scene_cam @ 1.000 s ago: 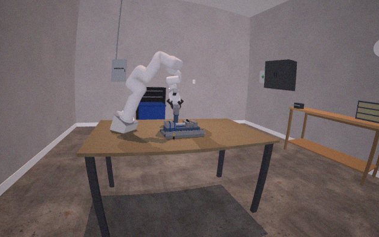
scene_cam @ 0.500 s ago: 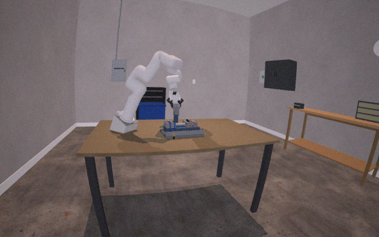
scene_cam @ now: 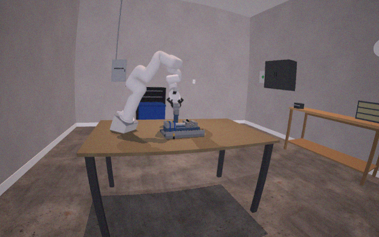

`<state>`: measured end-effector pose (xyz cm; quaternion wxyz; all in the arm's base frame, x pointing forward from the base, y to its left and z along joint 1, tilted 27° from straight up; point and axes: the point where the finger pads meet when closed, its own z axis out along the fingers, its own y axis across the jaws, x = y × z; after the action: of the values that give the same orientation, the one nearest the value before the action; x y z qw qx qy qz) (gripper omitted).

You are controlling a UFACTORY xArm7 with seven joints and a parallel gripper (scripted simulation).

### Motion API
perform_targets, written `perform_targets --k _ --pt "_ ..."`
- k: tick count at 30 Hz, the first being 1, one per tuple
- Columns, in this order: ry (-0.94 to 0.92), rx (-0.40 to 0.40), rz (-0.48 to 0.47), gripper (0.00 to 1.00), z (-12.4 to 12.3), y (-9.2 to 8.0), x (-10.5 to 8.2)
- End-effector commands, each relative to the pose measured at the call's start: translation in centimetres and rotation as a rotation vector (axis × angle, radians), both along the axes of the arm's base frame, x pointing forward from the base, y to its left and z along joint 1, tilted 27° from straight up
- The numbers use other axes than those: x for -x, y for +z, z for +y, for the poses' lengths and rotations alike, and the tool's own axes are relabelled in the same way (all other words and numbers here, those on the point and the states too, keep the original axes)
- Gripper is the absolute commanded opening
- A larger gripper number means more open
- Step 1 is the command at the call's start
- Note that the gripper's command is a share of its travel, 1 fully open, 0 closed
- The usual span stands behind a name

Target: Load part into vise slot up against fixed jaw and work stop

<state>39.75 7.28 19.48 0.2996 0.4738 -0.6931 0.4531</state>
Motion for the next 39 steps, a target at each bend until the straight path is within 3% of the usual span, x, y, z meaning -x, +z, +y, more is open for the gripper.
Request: perform_targets --k 1,39 --pt "0.002 -0.002 -0.003 0.0 0.17 0.17 -0.03" --pt "0.009 -0.021 -0.005 0.0 0.16 0.2 0.01"
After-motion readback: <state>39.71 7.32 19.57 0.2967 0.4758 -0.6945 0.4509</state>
